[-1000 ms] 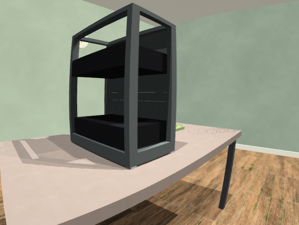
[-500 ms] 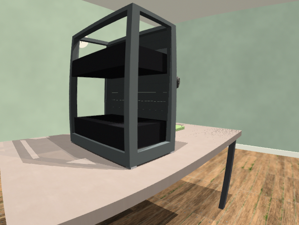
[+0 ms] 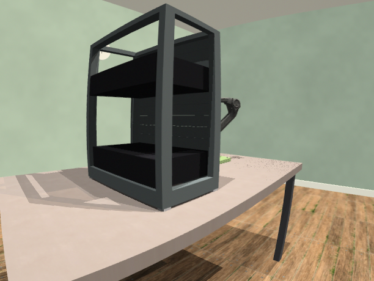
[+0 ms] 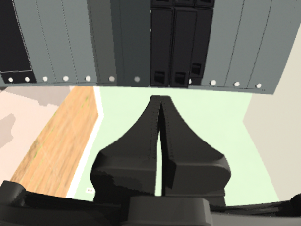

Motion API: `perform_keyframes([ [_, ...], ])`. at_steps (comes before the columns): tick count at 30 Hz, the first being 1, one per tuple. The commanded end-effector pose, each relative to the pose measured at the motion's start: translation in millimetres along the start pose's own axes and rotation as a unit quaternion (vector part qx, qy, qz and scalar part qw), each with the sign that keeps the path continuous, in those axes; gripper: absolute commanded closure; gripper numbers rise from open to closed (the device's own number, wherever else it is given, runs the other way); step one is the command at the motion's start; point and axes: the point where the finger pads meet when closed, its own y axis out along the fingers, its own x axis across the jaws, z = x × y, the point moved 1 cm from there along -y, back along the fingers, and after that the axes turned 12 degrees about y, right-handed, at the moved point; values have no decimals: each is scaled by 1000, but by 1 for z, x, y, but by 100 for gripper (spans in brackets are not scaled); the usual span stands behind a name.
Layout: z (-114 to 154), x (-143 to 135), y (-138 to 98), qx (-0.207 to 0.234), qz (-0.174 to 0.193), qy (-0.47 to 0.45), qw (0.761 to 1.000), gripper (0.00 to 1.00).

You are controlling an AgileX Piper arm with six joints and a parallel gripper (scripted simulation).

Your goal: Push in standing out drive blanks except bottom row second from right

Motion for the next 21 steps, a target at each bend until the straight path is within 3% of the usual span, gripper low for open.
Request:
perform_keyframes([
  [1, 1, 0, -1, 0, 1, 0, 1000, 100],
  [21, 1, -1, 7, 0, 1, 0, 1000, 100],
])
